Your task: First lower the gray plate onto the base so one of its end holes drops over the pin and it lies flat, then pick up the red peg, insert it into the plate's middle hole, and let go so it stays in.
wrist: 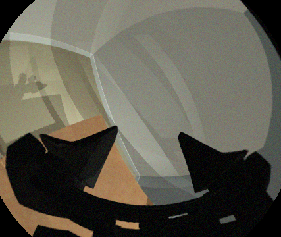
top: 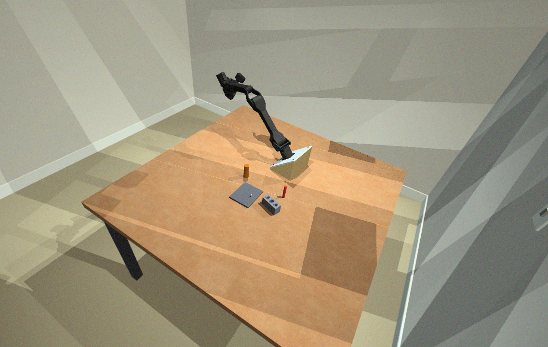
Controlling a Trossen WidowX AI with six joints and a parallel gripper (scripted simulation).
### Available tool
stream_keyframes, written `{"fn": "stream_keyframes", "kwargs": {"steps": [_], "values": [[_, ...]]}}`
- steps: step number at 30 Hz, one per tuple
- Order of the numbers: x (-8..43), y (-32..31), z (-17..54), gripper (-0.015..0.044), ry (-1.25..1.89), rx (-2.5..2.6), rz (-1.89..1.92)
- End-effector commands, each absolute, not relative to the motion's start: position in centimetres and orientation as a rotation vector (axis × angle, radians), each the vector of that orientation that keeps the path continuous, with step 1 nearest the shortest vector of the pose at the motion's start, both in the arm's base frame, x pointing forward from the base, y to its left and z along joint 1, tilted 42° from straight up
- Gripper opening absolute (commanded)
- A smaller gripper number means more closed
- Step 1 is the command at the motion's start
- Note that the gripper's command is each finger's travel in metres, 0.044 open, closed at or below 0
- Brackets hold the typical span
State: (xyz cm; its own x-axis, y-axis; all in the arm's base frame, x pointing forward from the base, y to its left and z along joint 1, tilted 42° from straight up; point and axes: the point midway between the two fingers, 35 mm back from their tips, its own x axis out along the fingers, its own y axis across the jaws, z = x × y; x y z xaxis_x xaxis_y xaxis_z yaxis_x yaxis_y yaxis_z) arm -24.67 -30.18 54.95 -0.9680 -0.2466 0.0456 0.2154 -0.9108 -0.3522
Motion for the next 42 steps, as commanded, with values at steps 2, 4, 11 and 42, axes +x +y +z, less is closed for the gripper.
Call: {"fn": "stream_keyframes", "kwargs": {"steps": [2, 4, 11, 42], "values": [[-19.8, -36.1, 52.3, 0.044, 0.583, -0.122, -2.621], [-17.3, -38.1, 51.3, 0.044, 0.607, -0.125, -2.525], [-7.4, -43.5, 47.6, 0.044, 0.684, -0.143, -2.19], [35.5, -33.3, 26.3, 0.044, 1.136, -0.365, -0.916]]}}
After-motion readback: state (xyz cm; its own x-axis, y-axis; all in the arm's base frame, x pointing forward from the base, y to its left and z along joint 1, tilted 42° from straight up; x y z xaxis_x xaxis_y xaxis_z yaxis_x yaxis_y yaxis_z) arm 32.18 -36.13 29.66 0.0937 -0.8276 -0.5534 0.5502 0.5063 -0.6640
